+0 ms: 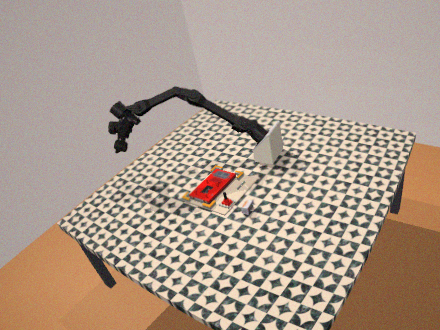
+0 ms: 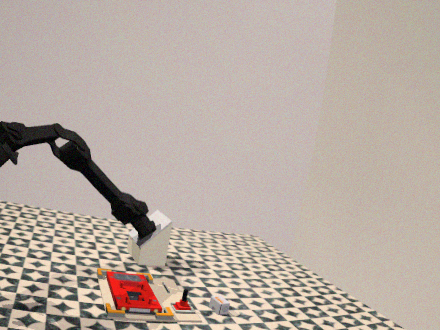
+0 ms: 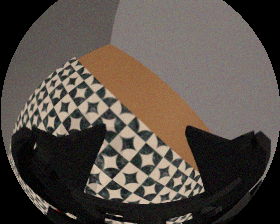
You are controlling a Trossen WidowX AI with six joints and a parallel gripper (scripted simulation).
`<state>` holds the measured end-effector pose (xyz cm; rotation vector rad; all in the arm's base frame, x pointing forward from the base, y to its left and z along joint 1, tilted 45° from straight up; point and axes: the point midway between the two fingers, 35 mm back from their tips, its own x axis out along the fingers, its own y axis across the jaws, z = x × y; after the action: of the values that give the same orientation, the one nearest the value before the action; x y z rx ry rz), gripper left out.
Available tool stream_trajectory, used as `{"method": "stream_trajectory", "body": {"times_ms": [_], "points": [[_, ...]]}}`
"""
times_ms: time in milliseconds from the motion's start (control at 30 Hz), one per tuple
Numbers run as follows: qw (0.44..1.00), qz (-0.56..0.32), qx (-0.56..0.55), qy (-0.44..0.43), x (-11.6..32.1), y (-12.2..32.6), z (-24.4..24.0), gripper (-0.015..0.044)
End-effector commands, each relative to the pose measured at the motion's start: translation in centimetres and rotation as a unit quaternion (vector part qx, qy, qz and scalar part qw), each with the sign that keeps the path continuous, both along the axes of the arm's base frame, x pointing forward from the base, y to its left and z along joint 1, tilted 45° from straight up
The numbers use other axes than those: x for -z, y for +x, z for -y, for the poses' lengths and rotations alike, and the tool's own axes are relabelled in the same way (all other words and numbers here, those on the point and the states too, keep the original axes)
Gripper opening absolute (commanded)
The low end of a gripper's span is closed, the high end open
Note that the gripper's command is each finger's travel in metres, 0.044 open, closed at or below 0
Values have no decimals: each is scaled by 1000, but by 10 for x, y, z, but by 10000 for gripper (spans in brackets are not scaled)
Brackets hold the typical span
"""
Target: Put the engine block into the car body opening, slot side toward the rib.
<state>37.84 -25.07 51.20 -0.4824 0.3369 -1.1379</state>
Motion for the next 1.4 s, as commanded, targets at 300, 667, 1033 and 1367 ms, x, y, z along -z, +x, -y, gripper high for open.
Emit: {"method": "stream_trajectory", "body": {"times_ms": [300, 667, 1033, 1367], "points": [[979, -170, -109, 29, 95, 82, -67, 440], [925, -326, -195, 30, 183, 125, -141, 440], [838, -475, -270, 12, 270, 136, -220, 440], [734, -597, -324, -21, 342, 121, -289, 440]]}}
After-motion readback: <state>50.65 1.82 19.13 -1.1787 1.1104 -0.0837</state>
